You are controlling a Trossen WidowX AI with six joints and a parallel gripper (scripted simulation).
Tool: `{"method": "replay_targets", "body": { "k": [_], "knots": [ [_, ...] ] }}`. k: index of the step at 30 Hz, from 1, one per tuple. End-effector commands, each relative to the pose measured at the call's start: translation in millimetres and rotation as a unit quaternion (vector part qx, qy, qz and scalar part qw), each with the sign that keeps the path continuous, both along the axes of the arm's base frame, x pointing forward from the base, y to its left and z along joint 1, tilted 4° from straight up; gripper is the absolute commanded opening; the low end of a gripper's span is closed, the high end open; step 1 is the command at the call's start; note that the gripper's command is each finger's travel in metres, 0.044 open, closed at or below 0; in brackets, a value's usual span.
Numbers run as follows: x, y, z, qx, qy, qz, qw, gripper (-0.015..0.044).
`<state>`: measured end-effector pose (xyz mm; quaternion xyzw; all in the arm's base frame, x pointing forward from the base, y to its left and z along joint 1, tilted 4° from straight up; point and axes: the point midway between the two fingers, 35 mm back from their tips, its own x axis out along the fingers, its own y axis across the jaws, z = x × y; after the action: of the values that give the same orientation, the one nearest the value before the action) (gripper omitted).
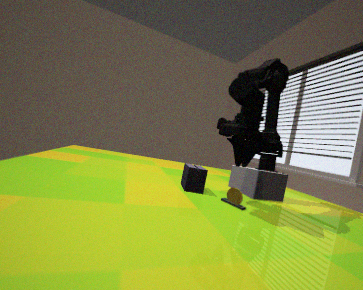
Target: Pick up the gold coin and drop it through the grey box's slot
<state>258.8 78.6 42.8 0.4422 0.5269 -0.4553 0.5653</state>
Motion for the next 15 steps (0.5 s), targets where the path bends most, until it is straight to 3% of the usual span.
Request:
{"method": "replay_targets", "body": {
  "k": [1,5,15],
  "knots": [
    [-2,1,4,-0.008,0.003,-0.013,1.000,0.0161],
    [-1,-1,-28,-0.008,0.003,-0.013,1.000,0.0161],
    [-1,-3,-46,-0.008,0.003,-0.013,1.000,0.0161]
  ]
}}
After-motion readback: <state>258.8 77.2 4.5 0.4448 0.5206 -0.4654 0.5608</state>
